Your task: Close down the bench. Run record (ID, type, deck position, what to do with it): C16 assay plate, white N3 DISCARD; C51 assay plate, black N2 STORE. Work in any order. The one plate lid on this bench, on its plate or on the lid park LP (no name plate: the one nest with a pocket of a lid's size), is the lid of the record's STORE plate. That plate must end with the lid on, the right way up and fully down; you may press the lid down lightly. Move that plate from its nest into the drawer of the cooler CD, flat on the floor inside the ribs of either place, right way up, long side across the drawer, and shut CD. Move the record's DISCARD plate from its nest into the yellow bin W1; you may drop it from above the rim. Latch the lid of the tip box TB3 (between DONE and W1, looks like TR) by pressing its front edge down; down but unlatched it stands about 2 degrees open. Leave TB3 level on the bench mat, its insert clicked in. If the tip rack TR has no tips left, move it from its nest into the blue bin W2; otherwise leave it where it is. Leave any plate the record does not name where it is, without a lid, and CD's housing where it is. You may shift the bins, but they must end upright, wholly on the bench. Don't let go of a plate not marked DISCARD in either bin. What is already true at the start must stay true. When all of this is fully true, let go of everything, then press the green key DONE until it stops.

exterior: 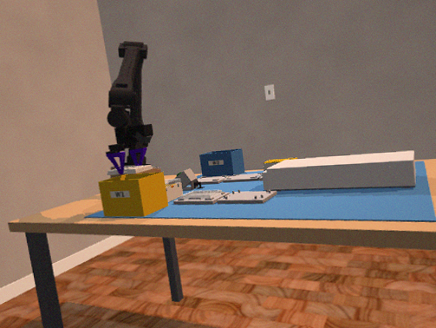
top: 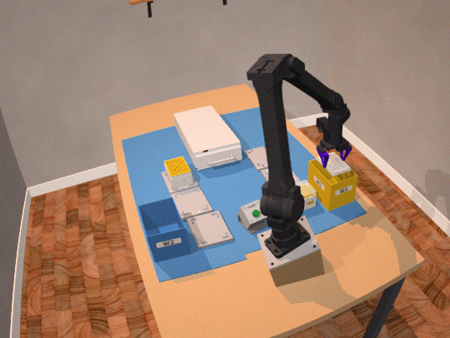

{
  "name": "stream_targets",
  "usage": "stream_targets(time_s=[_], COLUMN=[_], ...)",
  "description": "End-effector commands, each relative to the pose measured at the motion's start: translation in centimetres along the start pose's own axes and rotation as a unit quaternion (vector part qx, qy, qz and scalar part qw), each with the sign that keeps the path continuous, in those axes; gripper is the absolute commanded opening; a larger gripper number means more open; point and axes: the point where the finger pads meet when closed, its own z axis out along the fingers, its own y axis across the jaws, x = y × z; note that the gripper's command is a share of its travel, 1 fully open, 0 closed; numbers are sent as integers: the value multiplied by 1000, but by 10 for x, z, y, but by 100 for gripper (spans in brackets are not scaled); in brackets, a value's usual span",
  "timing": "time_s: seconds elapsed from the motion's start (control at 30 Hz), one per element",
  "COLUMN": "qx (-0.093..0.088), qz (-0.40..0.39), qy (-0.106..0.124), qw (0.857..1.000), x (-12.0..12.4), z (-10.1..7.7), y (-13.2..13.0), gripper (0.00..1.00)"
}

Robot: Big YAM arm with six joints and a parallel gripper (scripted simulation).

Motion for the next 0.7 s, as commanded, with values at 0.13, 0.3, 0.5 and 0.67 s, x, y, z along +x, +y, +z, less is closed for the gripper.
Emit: stream_targets(time_s=[0.13,0.3,0.5,0.67], qx=[32,32,32,32], qz=[-6,-6,-6,-6], qy=[-24,-24,-24,-24], qw=[999,999,999,999], x=[-18,-18,-18,-18], z=[-29,-29,-29,-29], y=[-23,-23,-23,-23], gripper=[0,0,0,100])
